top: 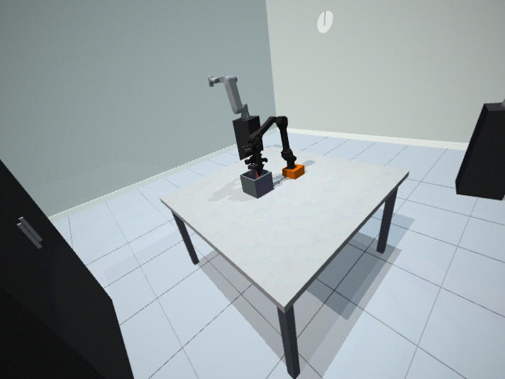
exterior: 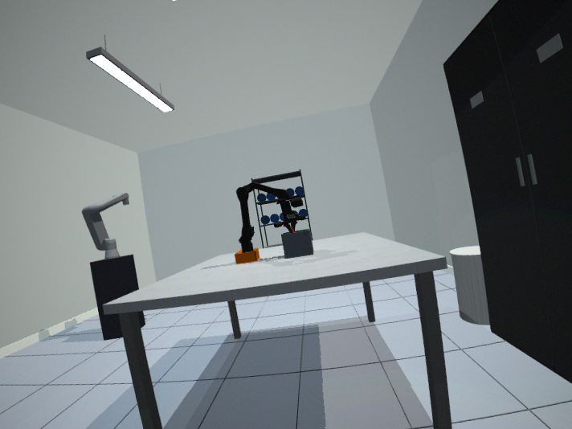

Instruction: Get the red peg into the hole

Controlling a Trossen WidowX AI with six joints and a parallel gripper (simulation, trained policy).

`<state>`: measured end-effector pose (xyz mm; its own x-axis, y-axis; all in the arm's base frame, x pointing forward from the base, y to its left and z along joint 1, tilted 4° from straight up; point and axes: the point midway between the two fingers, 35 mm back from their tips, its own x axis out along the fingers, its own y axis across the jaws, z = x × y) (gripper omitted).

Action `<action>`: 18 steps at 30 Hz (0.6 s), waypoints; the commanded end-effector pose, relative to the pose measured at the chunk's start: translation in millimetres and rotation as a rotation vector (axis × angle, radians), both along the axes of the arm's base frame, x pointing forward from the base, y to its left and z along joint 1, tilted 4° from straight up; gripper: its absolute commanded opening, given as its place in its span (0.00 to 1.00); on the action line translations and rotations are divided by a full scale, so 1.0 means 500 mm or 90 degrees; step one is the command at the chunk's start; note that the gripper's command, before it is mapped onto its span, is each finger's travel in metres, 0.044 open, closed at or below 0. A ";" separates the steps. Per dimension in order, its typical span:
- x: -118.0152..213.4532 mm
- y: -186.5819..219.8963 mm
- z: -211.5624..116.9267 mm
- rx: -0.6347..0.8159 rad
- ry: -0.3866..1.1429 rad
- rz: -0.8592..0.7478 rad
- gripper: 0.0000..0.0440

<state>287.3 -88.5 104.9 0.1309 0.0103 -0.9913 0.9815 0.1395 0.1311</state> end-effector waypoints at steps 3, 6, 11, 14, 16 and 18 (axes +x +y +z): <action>0.010 -0.003 -0.026 0.007 0.000 0.015 0.00; 0.014 -0.003 -0.040 0.010 0.001 0.023 0.00; 0.022 -0.002 -0.063 0.013 0.002 0.039 0.00; 0.024 -0.002 -0.076 0.013 0.004 0.047 0.00; 0.024 -0.003 -0.082 0.011 0.008 0.051 0.00; 0.024 -0.003 -0.085 0.009 0.013 0.056 0.02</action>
<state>299.2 -89.9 66.9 0.1188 0.0364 -0.9923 0.9703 0.2077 0.1238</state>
